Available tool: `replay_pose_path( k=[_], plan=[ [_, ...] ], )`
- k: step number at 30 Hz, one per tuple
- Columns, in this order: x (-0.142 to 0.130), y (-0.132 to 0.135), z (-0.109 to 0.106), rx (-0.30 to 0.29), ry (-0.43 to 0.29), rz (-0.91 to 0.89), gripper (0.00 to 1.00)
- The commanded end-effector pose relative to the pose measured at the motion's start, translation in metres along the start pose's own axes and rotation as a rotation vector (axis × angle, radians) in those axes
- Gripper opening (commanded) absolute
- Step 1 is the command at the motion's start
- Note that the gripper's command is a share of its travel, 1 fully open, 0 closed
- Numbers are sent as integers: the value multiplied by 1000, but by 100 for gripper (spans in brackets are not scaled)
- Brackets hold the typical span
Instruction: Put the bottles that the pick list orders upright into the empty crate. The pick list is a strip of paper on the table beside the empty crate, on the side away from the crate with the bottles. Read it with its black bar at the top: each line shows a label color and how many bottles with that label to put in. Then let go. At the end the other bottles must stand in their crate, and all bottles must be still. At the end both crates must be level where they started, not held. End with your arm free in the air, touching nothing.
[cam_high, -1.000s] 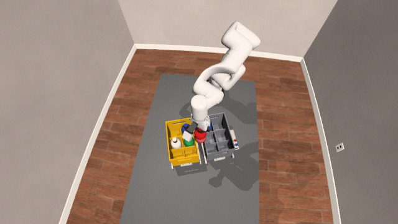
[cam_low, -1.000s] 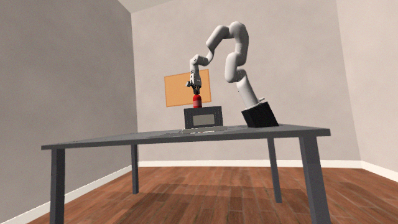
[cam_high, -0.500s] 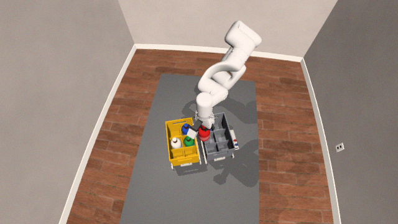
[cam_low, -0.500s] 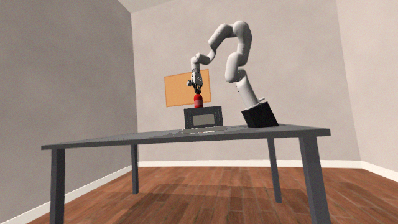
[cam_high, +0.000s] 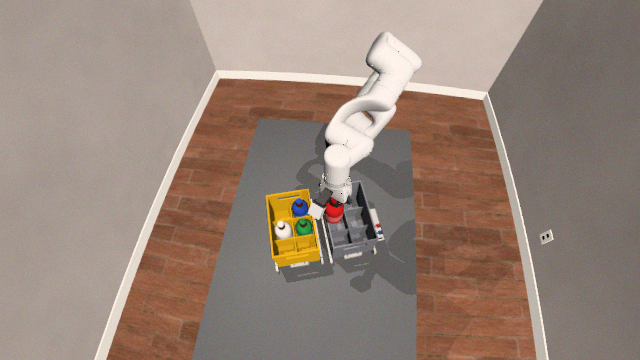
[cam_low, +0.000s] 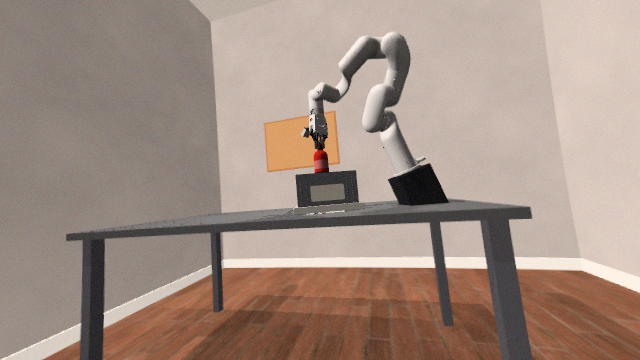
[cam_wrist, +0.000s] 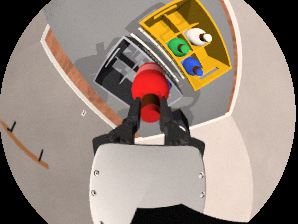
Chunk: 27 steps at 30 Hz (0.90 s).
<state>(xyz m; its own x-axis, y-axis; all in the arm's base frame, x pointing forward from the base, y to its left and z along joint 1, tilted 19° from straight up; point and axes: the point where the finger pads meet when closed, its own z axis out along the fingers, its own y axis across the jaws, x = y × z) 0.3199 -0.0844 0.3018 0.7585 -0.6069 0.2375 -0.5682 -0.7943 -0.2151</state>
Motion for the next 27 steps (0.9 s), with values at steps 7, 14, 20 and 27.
replay_pose_path(
  k=[7, 14, 20, 27],
  plan=[
    [-14, -7, -2, 1, 5, 0, 0],
    [-18, -10, -2, 1, 5, 0, 0],
    [-18, -9, -2, 1, 5, 0, 0],
    [-17, -9, -2, 1, 5, 0, 0]
  ],
)
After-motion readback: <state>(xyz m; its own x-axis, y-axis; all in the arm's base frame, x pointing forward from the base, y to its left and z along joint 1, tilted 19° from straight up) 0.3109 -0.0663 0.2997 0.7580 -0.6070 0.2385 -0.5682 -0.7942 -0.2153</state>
